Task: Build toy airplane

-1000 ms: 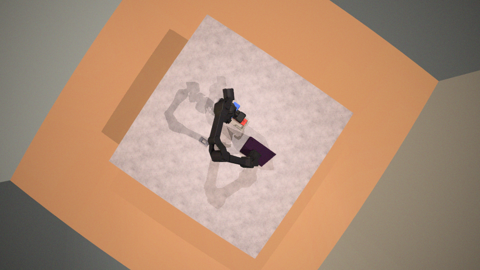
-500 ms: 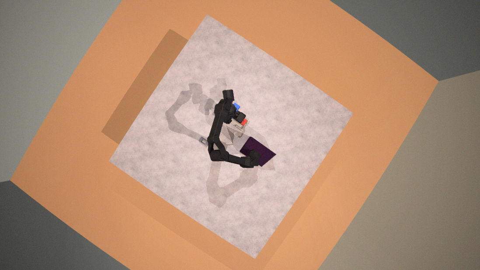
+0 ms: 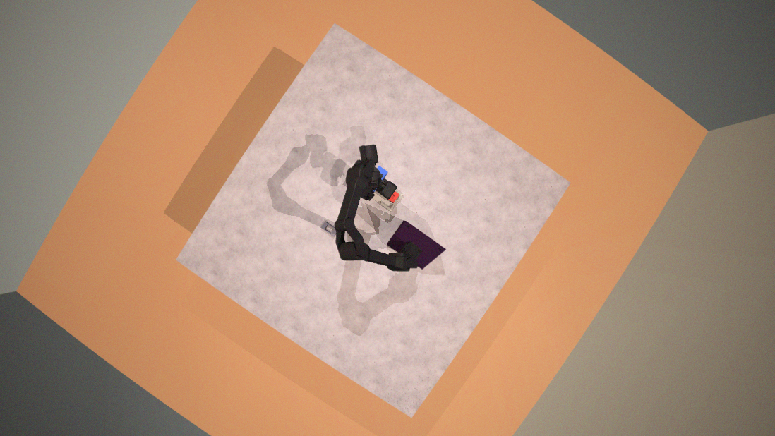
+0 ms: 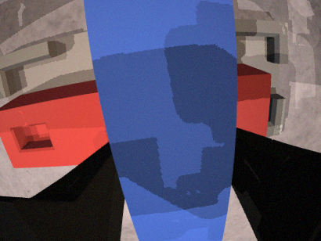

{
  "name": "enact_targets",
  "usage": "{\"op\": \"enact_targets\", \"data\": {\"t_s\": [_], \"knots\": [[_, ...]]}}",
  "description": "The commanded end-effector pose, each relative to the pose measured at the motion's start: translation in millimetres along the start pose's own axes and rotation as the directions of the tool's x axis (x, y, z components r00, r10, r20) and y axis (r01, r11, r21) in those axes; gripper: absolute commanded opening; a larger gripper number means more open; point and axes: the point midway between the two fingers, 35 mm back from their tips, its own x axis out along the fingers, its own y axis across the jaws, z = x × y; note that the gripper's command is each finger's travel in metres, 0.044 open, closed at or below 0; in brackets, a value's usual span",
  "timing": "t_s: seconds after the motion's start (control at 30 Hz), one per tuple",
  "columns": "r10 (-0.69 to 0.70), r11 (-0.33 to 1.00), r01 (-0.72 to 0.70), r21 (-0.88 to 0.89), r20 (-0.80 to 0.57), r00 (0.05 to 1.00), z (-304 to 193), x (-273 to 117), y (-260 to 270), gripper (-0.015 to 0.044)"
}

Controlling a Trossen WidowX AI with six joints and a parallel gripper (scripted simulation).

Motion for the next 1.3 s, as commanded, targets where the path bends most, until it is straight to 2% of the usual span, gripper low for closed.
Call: {"op": "enact_targets", "data": {"t_s": [0.0, 0.37, 0.7, 0.93, 1.13, 1.2, 1.27], "knots": [[0.0, 1.0, 0.0, -0.001, -0.001, 1.0, 0, 0, 0, 0.0161], [0.0, 1.0, 0.0, -0.001, -0.001, 1.0, 0, 0, 0, 0.044], [0.0, 1.0, 0.0, -0.001, -0.001, 1.0, 0, -3, -1, 0.044], [-0.004, 1.0, 0.004, 0.005, -0.002, 1.0, -1, -84, 0, 0.044], [-0.004, 1.0, 0.004, 0.005, -0.002, 1.0, -3, -86, -1, 0.044], [-0.004, 0.997, 0.004, 0.071, -0.002, 1.0, -3, -86, -1, 0.044], [-0.004, 0.969, 0.004, 0.249, -0.002, 1.0, -3, -86, -1, 0.044]]}}
